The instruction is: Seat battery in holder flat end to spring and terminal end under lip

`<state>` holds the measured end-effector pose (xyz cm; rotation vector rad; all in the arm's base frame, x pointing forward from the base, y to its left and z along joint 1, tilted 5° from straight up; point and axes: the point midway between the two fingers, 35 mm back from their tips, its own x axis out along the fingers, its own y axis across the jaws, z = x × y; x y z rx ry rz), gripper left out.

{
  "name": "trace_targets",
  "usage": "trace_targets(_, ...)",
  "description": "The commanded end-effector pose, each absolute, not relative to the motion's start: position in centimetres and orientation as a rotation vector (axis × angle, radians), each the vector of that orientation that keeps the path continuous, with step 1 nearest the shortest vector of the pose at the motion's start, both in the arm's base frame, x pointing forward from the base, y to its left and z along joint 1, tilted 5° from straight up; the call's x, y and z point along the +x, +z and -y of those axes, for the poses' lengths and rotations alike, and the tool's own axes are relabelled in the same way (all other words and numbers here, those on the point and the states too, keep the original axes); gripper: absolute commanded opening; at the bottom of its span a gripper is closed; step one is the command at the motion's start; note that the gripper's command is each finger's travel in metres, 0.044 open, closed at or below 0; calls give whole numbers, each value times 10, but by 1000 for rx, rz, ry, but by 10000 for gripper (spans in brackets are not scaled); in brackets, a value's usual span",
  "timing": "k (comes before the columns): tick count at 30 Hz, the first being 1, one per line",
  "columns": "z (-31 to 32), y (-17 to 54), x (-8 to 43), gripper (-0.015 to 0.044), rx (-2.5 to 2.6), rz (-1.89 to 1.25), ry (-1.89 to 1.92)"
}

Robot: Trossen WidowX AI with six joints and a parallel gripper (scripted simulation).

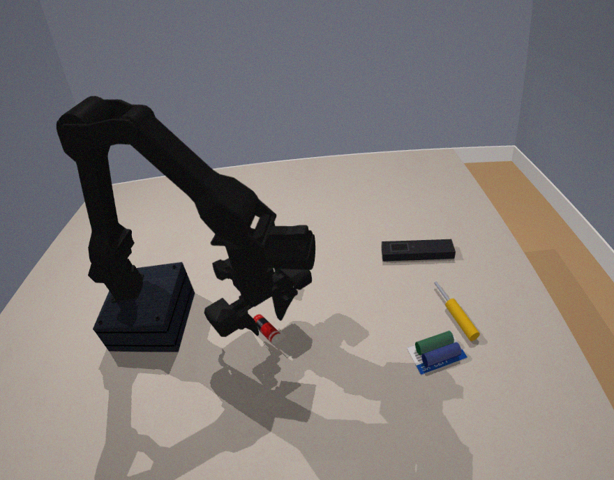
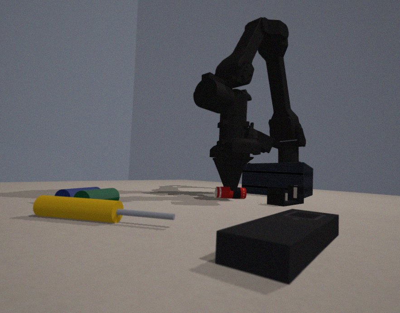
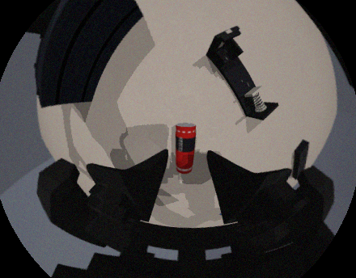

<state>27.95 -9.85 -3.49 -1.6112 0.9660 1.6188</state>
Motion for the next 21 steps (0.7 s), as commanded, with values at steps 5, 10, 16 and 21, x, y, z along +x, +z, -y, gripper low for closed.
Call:
trace_targets(5, 99, -49, 275, 241, -1610, -970, 1632)
trace_targets(10, 99, -50, 275, 162, -1610, -970, 1632)
trace_targets(16, 99, -50, 275, 103, -1610, -970, 1632)
trace_targets(21, 99, -50, 275, 79, -1610, -970, 1632)
